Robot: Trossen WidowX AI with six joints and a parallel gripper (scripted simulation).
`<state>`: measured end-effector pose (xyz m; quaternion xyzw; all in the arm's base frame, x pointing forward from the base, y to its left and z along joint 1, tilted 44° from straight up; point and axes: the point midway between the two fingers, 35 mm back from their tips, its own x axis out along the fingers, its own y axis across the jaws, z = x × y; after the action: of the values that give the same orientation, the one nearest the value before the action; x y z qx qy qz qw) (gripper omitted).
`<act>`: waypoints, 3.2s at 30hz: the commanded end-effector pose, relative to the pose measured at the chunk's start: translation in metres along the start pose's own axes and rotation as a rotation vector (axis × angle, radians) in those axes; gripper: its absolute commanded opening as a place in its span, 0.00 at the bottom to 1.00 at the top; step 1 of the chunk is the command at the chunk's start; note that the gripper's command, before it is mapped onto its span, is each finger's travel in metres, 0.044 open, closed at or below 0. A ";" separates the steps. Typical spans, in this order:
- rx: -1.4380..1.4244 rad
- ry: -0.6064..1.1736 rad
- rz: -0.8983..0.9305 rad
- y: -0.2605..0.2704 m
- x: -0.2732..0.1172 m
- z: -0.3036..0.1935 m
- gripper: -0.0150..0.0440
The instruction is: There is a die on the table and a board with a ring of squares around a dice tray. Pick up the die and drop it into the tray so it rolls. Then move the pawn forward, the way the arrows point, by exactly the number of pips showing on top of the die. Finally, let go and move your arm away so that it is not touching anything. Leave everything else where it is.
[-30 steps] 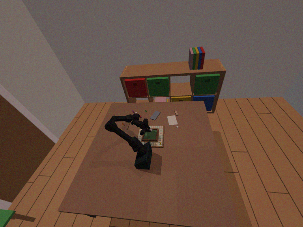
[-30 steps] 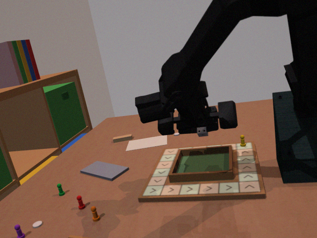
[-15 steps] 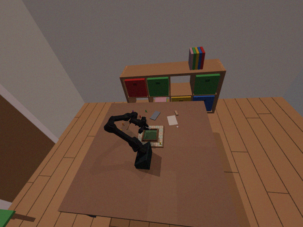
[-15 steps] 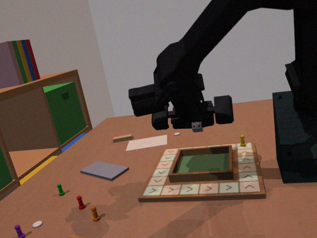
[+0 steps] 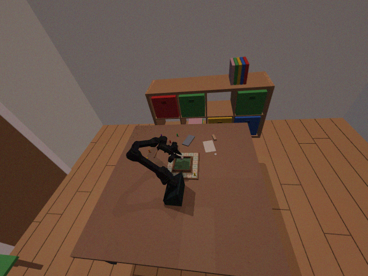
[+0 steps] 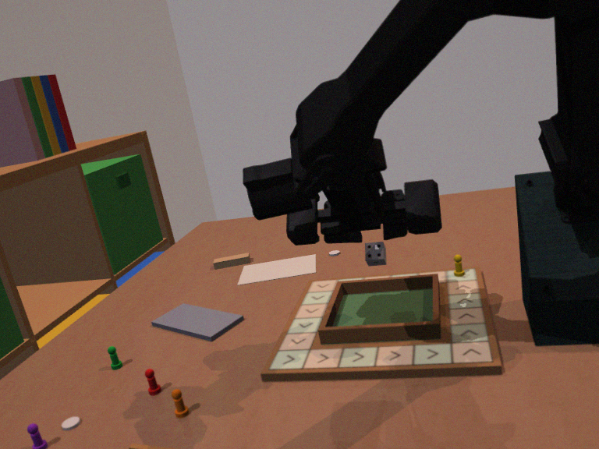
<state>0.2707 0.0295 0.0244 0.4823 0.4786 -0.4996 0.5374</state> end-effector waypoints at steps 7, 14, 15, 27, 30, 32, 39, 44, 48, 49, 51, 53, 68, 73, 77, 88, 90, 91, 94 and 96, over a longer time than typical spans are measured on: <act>-0.006 -0.007 0.000 0.000 -0.026 0.030 0.97; -0.042 0.514 -0.091 -0.006 0.015 0.012 1.00; -0.036 0.614 -0.077 -0.005 0.019 0.010 1.00; -0.054 0.752 -0.024 -0.005 0.027 0.014 0.91; -0.261 0.748 0.058 -0.013 0.041 0.025 0.78; -0.409 0.742 0.116 -0.019 0.050 0.032 0.69; -0.930 0.714 0.331 -0.043 0.079 0.050 0.59; -1.258 0.679 0.481 -0.063 0.096 0.059 0.59; -1.404 0.657 0.555 -0.072 0.104 0.062 0.59; -1.443 0.650 0.575 -0.074 0.106 0.062 0.59; -1.520 0.634 0.614 -0.078 0.109 0.063 0.59; -1.597 0.617 0.654 -0.082 0.112 0.064 0.59; -2.113 0.444 0.934 -0.109 0.128 0.066 0.59; -2.113 0.444 0.934 -0.109 0.128 0.066 0.59; -2.113 0.444 0.934 -0.109 0.129 0.066 0.59; -2.113 0.444 0.934 -0.110 0.130 0.067 0.59; -2.113 0.444 0.934 -0.110 0.134 0.064 0.59; -2.113 0.444 0.935 -0.110 0.137 0.060 0.59; -2.113 0.444 0.935 -0.110 0.140 0.056 0.59; -2.113 0.444 0.935 -0.110 0.140 0.056 0.59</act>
<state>0.1694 -0.0448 -0.1129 -0.0012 0.5153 0.4856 0.7062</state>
